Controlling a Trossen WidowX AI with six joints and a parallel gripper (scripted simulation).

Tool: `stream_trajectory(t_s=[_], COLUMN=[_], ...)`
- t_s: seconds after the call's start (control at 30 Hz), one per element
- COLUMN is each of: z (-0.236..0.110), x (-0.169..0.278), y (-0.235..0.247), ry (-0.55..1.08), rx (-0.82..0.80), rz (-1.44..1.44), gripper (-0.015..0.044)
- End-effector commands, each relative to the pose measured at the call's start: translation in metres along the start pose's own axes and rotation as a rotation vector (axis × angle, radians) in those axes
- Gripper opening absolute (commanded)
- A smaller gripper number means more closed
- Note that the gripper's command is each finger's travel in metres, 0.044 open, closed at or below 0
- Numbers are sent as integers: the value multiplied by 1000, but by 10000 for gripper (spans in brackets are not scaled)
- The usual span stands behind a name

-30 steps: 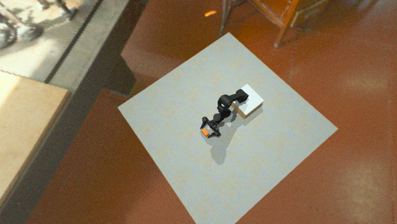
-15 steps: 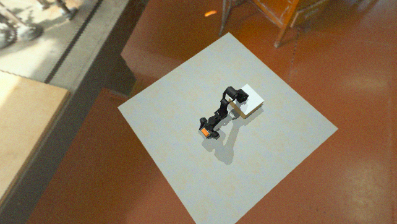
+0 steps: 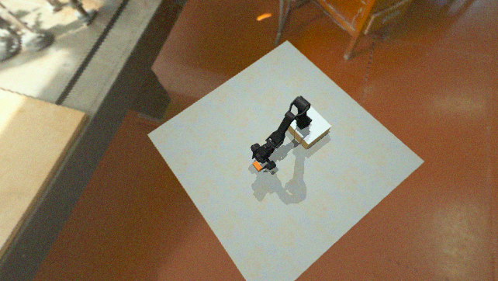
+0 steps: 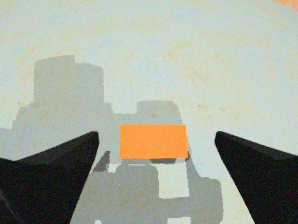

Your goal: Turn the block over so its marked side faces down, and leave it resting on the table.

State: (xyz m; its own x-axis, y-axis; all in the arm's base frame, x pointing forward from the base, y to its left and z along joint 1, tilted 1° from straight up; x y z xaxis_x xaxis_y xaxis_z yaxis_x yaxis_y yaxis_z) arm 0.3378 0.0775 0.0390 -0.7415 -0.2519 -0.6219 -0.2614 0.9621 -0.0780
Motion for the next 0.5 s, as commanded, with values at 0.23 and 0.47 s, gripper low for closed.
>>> stream_trajectory(t_s=[0.23,0.47], z=[-27,-17], x=[-16,-48], y=[-2,-5], ry=[135,361], rx=[-28,-55], rz=[9,6], gripper=[440,440])
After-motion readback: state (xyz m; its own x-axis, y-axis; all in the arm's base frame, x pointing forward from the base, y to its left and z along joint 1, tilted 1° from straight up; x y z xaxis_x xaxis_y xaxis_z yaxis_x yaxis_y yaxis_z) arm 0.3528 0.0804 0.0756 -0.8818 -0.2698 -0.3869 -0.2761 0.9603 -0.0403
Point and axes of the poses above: the point midway between the two fingers, 35 mm back from their tips, its own z axis out along the fingers, its own y axis across the jaws, x = y × z, the point moved 5 cm from there along -z, back along the fingers, and after that the axes turned 7 degrees about -z, right-handed, at the moved point
